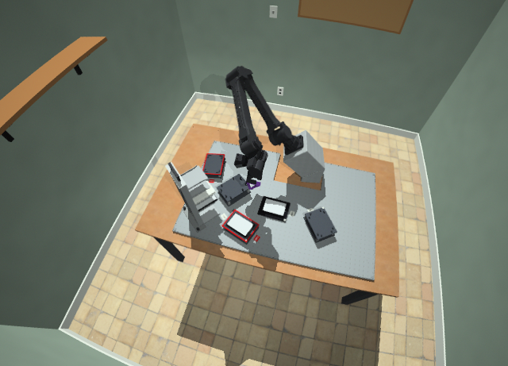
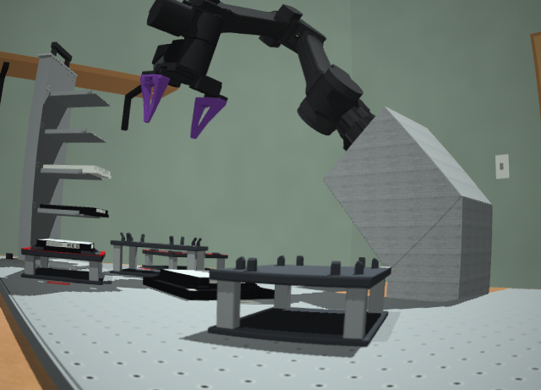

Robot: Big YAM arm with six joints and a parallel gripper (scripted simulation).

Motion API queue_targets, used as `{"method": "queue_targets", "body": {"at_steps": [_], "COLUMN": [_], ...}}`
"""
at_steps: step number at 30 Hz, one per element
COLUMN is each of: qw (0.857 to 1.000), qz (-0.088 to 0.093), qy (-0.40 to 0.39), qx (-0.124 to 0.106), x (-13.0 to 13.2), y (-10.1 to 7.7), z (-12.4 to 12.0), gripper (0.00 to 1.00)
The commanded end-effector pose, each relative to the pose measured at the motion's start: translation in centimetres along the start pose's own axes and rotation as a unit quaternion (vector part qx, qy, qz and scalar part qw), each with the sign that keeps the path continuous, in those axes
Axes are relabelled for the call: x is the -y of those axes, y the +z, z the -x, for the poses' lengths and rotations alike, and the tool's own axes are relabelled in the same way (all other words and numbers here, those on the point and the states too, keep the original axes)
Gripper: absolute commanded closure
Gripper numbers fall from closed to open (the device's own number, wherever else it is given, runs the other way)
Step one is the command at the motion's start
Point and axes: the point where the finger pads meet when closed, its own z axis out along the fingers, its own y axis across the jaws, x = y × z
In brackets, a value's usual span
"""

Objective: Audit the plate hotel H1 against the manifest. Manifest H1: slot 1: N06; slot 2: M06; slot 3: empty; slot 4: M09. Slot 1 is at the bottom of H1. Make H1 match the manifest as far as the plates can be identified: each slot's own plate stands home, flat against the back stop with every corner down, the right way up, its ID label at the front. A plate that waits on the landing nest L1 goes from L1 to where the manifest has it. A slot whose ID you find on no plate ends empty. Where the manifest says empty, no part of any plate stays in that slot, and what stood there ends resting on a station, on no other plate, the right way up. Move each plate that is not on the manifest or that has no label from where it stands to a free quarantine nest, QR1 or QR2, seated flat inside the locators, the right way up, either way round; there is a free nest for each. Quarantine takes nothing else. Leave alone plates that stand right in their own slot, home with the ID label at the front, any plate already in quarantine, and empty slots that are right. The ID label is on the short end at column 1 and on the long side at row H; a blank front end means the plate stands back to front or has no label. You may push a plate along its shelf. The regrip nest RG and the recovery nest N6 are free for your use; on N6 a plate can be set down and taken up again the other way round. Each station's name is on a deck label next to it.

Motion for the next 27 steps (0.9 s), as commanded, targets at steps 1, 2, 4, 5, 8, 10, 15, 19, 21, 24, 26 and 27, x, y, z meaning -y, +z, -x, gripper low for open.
{"method": "queue_targets", "body": {"at_steps": [1, 2, 4, 5, 8, 10, 15, 19, 21, 24, 26, 27], "qw": [0.998, 0.998, 0.997, 0.997, 0.995, 0.992, 0.987, 0.984, 0.981, 0.977, 0.972, 0.97], "qz": [0.011, 0.014, 0.026, 0.029, 0.033, 0.042, 0.052, 0.058, 0.066, 0.068, 0.077, 0.081], "qy": [-0.059, -0.065, -0.067, -0.073, -0.088, -0.103, -0.131, -0.143, -0.156, -0.171, -0.184, -0.19], "qx": [0.007, 0.012, 0.023, 0.028, 0.043, 0.053, 0.078, 0.087, 0.097, 0.112, 0.121, 0.126], "x": [-0.38, -0.38, -0.37, -0.37, -0.21, -0.36, -0.24, -0.28, -0.35, -0.15, -0.26, -0.3], "y": [-0.11, -0.11, -0.46, -0.45, -0.26, -0.46, -0.32, -0.38, -0.48, -0.24, -0.39, -0.45], "z": [-0.87, -0.87, -0.37, -0.37, -0.21, -0.36, -0.24, -0.27, -0.34, -0.15, -0.25, -0.3], "gripper": [0.0, 0.0, 0.0, 0.0, 0.0, 0.0, 0.0, 0.0, 0.0, 0.0, 0.0, 0.0]}}
